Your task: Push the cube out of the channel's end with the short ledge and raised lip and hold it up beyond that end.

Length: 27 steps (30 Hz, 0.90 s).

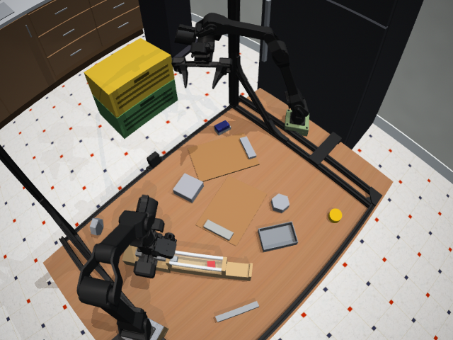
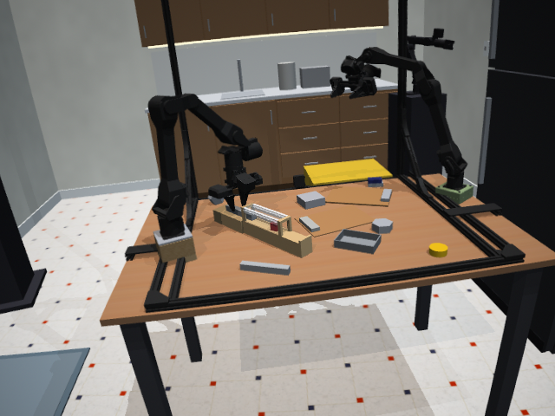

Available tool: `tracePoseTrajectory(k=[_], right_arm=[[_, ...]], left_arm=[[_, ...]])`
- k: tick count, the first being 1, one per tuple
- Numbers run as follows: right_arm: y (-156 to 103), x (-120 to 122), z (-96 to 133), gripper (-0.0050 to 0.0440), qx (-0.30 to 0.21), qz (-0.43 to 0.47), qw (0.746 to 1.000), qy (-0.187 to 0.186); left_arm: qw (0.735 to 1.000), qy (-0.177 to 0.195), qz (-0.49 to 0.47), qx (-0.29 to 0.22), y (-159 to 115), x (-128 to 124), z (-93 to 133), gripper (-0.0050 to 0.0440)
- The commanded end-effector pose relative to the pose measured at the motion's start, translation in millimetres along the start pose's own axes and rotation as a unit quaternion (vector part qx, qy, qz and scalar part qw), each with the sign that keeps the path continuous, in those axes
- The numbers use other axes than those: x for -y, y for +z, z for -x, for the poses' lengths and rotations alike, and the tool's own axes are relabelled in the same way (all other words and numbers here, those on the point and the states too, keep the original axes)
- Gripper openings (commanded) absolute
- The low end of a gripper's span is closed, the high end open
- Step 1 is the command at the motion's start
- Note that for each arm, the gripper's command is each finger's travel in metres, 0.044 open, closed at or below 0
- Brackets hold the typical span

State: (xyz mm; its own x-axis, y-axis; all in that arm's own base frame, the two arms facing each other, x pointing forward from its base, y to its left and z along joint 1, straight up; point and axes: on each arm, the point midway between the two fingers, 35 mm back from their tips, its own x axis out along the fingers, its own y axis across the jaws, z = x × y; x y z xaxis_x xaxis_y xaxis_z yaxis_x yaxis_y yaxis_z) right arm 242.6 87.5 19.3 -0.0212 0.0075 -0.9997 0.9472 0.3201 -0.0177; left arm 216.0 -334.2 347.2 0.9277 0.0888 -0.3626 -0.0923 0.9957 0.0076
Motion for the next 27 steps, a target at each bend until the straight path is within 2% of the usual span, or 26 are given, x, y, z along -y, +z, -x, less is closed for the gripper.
tracePoseTrajectory(k=[1, 3, 5, 17, 19, 24, 26, 27], right_arm=[[0.9, -5.3, 34.0, 0.02, 0.004, -0.002, 1.0, 0.011], [1.2, -2.6, 57.1, 0.02, 0.006, -0.002, 1.0, 0.01], [1.3, -0.8, 66.9, 0.02, 0.007, -0.002, 1.0, 0.009], [1.3, -0.8, 66.9, 0.02, 0.007, -0.002, 1.0, 0.009], [-3.3, -2.1, 62.0, 0.0152, 0.005, -0.001, 1.0, 0.008], [-34.8, -6.9, 33.0, 0.0032, 0.005, -0.001, 1.0, 0.008], [-34.8, -6.9, 33.0, 0.0032, 0.005, -0.001, 1.0, 0.008], [-41.2, -7.0, 27.1, 0.0008, 0.005, -0.002, 1.0, 0.008]], left_arm=[[1.0, 0.001, 0.0, 0.001, 0.3, -0.1, -0.2, 0.04], [1.0, 0.001, 0.0, 0.001, 0.3, -0.1, -0.2, 0.04], [1.0, 0.001, 0.0, 0.001, 0.3, -0.1, -0.2, 0.04], [1.0, 0.001, 0.0, 0.001, 0.3, -0.1, -0.2, 0.04], [1.0, 0.001, 0.0, 0.001, 0.3, -0.1, -0.2, 0.04], [1.0, 0.001, 0.0, 0.001, 0.3, -0.1, -0.2, 0.04], [1.0, 0.001, 0.0, 0.001, 0.3, -0.1, -0.2, 0.04], [1.0, 0.001, 0.0, 0.001, 0.3, -0.1, -0.2, 0.04]])
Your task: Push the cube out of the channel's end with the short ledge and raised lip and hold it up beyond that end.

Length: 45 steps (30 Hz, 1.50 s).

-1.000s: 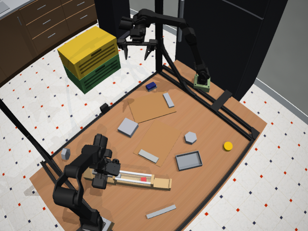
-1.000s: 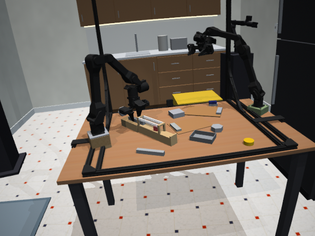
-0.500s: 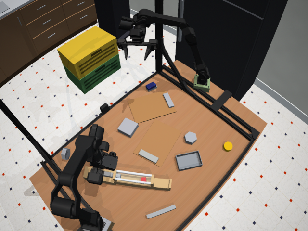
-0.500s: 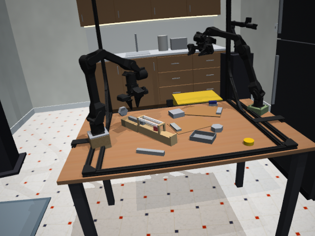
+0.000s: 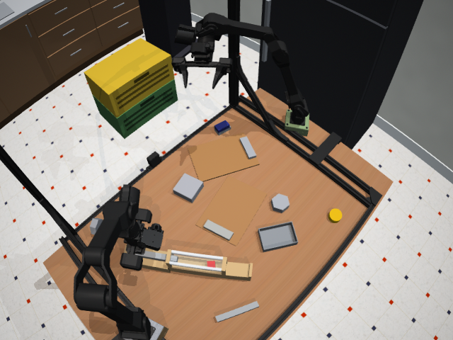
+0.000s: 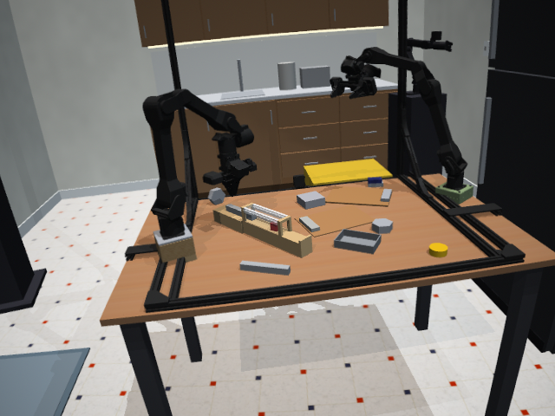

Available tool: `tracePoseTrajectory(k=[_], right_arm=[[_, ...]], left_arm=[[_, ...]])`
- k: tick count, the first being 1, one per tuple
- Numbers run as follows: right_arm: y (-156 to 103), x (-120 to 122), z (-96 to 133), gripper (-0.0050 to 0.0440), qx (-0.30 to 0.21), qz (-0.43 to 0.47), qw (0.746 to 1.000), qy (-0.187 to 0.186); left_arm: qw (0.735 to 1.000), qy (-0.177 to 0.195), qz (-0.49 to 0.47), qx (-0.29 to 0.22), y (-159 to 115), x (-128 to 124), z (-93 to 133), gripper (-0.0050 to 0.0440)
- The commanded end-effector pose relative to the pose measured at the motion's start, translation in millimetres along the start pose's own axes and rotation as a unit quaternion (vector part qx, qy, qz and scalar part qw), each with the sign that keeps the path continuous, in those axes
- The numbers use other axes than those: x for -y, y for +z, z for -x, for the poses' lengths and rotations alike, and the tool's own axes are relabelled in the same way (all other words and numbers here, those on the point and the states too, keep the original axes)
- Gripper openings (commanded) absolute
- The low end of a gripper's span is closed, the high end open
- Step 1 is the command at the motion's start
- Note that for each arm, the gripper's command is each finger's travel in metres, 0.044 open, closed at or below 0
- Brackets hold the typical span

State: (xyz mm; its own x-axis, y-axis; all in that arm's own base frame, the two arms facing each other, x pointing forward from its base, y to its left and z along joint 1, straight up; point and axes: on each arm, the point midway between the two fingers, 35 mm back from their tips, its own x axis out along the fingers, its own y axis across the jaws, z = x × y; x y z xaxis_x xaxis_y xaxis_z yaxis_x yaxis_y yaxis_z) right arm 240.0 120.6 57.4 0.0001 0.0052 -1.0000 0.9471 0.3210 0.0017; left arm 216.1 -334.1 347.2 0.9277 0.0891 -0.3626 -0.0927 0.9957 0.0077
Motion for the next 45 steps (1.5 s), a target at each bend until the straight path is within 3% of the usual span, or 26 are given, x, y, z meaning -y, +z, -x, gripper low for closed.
tracePoseTrajectory(k=[1, 6, 9, 45], right_arm=[[-14.9, 1.0, -16.4, 0.0, 0.001, -0.003, 1.0, -0.002], [-45.3, 6.3, -44.4, 0.0, 0.002, -0.006, 1.0, -0.001], [-49.4, 7.5, -48.1, 0.0, 0.002, -0.006, 1.0, -0.001], [-4.6, 7.8, -47.9, 0.0, 0.002, -0.006, 1.0, -0.001]], left_arm=[[1.0, 0.001, 0.0, 0.001, 0.3, -0.1, -0.1, 0.04], [1.0, 0.001, 0.0, 0.001, 0.3, -0.1, -0.1, 0.04], [1.0, 0.001, 0.0, 0.001, 0.3, -0.1, -0.1, 0.04], [1.0, 0.001, 0.0, 0.001, 0.3, -0.1, -0.1, 0.04]])
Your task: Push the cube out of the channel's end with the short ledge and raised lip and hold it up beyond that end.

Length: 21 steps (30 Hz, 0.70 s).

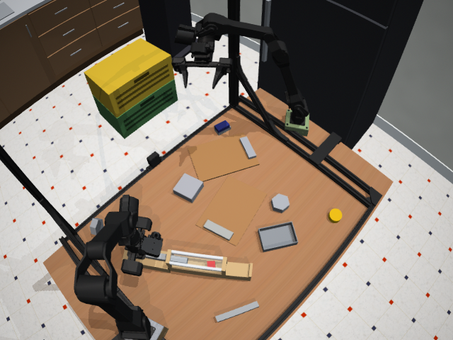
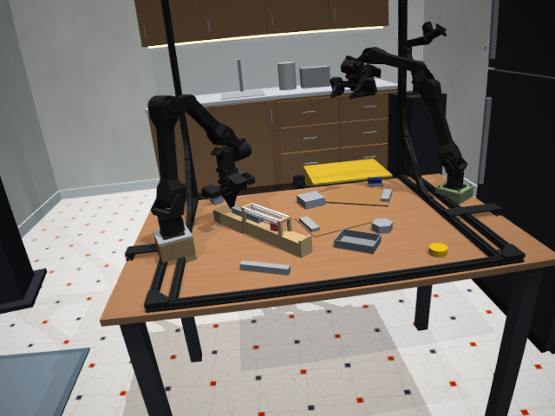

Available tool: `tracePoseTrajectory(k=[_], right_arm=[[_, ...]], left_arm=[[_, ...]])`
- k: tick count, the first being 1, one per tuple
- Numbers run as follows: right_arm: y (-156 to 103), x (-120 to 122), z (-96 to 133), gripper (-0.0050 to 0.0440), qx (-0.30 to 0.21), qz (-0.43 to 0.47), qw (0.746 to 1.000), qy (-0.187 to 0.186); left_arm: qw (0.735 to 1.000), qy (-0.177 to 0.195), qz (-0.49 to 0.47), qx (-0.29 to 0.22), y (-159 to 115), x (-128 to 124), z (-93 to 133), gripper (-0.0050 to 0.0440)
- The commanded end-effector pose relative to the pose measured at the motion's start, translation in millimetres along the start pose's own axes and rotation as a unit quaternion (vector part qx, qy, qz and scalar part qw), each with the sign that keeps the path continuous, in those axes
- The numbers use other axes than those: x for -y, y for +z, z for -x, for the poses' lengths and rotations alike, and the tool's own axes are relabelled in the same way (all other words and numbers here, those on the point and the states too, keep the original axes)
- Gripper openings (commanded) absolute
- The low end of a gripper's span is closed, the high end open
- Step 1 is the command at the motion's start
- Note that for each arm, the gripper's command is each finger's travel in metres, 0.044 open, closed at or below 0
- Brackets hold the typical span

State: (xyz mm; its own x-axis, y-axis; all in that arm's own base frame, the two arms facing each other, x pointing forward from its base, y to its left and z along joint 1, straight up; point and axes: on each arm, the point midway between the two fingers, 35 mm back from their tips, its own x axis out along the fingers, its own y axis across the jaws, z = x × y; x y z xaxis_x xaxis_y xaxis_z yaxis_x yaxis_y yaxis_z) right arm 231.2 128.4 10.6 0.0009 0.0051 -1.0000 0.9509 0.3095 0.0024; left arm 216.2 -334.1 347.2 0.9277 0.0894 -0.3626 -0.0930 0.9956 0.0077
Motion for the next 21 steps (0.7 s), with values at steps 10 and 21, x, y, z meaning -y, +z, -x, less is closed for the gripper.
tracePoseTrajectory(k=[10, 21], right_arm=[[17.8, 1.8, -0.9, 0.0, 0.002, 0.0, 1.0, -0.001], [32.9, 1.8, -0.8, 0.0, 0.002, 0.0, 1.0, -0.001]], left_arm=[[1.0, 0.001, 0.0, 0.001, 0.3, 0.0, 0.0, 0.04], [1.0, 0.001, 0.0, 0.001, 0.3, 0.0, 0.0, 0.04]])
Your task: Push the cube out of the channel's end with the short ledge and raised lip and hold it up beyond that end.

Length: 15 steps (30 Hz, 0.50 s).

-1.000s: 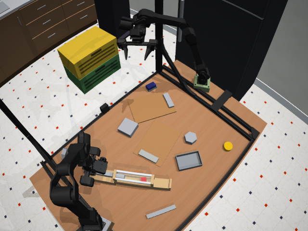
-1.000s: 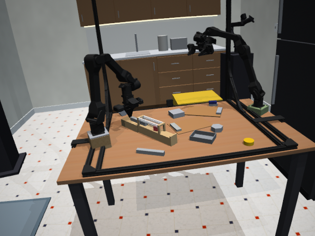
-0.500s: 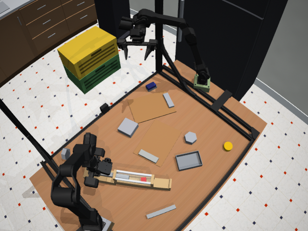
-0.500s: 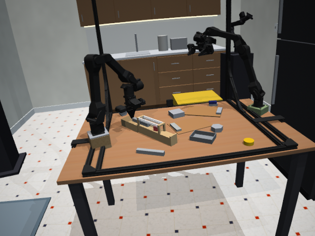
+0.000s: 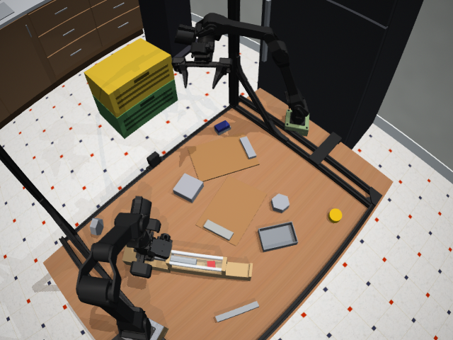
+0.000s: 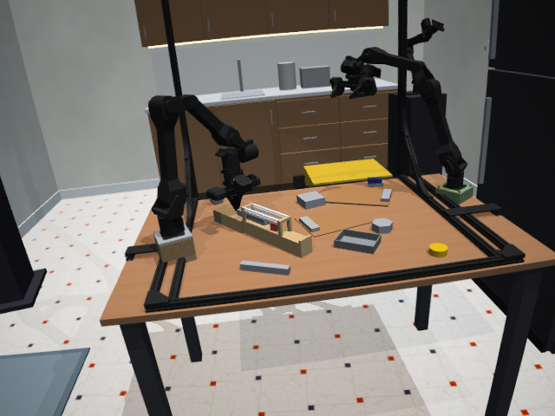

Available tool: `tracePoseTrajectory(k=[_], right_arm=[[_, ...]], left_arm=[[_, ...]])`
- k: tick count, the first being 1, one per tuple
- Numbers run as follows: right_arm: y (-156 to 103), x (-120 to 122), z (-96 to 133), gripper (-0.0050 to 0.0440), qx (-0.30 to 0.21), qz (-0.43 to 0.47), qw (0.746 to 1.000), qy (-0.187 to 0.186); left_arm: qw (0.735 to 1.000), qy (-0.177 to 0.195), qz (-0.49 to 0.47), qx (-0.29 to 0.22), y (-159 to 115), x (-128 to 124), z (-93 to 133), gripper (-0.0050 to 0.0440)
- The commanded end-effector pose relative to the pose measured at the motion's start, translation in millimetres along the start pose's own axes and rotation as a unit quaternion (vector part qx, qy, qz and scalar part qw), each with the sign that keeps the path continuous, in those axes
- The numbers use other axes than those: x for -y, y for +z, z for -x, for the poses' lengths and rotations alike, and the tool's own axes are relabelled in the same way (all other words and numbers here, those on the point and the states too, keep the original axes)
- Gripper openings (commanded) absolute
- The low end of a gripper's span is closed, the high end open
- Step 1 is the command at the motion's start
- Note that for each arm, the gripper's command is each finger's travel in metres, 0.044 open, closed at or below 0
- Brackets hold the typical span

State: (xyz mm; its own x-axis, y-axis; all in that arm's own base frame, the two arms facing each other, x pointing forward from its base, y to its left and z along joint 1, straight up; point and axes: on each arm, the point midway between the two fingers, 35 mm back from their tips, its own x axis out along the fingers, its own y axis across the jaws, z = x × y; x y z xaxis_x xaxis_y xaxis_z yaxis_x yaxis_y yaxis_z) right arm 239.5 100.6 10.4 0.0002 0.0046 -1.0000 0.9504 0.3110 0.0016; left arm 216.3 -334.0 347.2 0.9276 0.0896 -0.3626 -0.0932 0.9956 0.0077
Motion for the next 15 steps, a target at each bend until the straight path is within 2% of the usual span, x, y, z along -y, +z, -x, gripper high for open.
tracePoseTrajectory(k=[1, 15], right_arm=[[4.0, 1.2, -0.8, 0.0, 0.002, -0.001, 1.0, -0.001], [24.6, 1.1, 1.7, 0.0, 0.002, -0.001, 1.0, -0.001]], left_arm=[[1.0, 0.001, 0.0, 0.001, 0.2, 0.0, 0.1, 0.04], [1.0, 0.001, 0.0, 0.001, 0.2, 0.0, 0.1, 0.04]])
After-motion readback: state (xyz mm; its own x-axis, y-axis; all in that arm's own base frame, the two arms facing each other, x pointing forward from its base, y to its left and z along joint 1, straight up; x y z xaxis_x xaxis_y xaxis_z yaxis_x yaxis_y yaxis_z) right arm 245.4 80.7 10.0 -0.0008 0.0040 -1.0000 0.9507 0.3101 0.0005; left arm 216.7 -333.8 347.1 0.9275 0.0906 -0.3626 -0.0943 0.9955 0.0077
